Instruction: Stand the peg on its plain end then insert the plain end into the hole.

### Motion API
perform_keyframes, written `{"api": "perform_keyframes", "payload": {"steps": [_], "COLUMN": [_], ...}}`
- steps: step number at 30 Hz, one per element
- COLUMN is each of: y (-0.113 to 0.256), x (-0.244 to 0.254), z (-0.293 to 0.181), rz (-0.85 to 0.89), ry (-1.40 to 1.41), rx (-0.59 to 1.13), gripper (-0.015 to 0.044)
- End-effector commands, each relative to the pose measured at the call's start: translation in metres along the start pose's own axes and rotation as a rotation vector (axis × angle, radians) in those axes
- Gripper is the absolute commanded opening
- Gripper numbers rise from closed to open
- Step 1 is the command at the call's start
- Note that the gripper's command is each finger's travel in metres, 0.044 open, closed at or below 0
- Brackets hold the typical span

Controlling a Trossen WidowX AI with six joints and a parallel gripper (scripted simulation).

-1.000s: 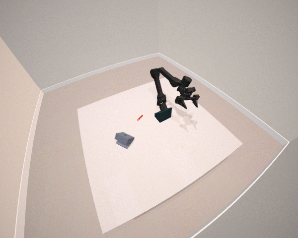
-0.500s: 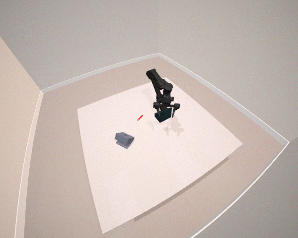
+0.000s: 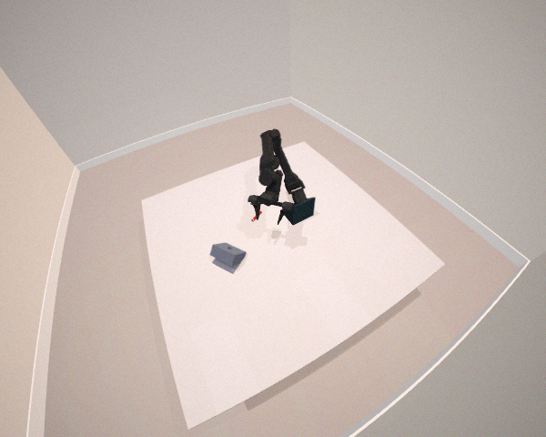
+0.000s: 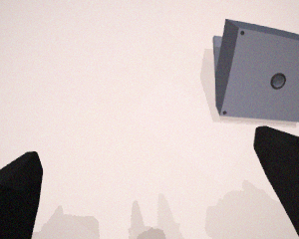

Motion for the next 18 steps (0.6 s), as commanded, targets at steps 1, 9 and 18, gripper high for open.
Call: {"api": "perform_keyframes", "payload": {"steps": [1,9,18], "y": [-0.01,-0.024,-0.022], "x": [-0.029,-0.07,-0.098], "z": [-0.029,-0.096,-0.177], "rz": [-0.005,0.002,0.043], "ry": [-0.074,-0.197,-0.282], "rx": [0.1,0.317,0.577], "gripper": [0.044,0.044,0.044]}}
Point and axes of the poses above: the point midway between the two fingers, 35 mm back from their tips, its own y axis back along the fingers, its own x axis across the jaws, z = x × y, the point moved 1 cm from there along y, back along the fingers, and after that the axes turned 14 degrees about y, right-handed, at the moved point
